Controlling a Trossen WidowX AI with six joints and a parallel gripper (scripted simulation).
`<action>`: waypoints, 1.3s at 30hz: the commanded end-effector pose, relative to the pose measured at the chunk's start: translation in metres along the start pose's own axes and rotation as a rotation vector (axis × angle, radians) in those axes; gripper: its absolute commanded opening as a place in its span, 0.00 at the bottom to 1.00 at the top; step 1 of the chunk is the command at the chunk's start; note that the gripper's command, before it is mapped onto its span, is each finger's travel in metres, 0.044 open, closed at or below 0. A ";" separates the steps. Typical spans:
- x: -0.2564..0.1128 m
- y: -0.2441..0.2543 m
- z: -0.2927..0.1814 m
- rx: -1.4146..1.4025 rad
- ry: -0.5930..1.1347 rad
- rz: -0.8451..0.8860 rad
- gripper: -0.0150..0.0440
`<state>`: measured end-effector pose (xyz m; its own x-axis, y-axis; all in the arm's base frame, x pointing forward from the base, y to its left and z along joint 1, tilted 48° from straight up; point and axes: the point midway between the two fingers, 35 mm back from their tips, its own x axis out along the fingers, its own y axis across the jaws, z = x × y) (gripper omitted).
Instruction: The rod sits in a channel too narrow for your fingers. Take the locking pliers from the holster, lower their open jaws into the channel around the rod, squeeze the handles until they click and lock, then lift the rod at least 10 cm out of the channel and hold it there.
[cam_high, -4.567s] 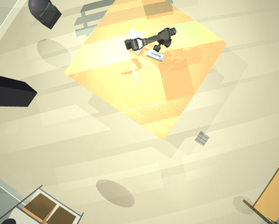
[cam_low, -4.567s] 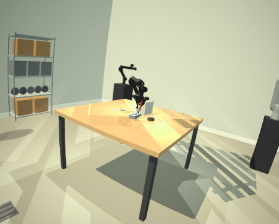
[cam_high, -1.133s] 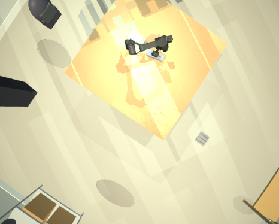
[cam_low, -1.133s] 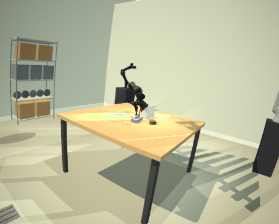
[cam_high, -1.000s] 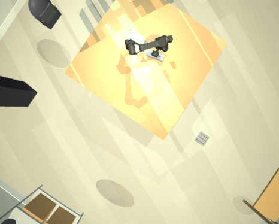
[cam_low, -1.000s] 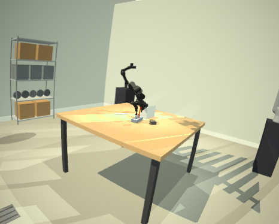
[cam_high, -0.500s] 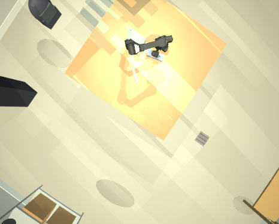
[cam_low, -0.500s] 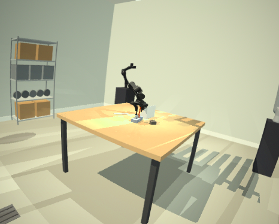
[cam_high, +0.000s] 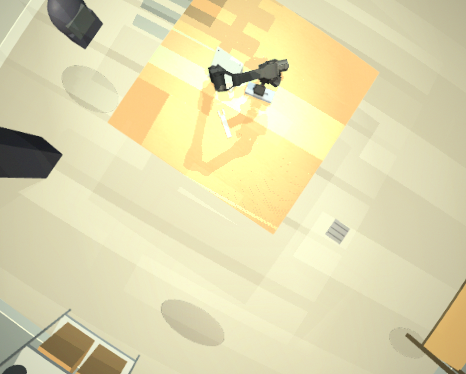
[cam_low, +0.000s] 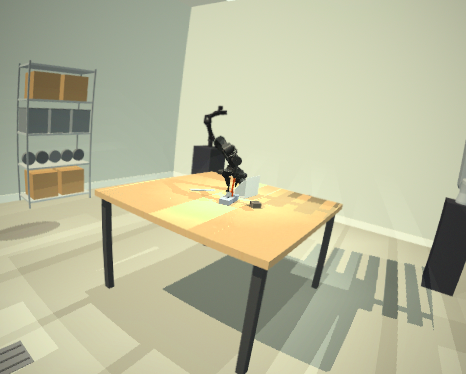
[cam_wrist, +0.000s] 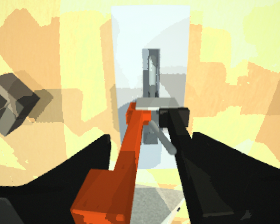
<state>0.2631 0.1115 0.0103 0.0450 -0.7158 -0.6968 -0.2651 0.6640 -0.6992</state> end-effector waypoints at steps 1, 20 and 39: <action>0.000 -0.003 0.001 0.001 -0.002 -0.007 0.69; 0.000 -0.006 0.001 0.001 -0.002 -0.007 0.64; 0.000 -0.006 0.001 0.001 -0.002 -0.007 0.59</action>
<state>0.2650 0.1080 0.0134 0.0471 -0.7188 -0.6936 -0.2604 0.6615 -0.7033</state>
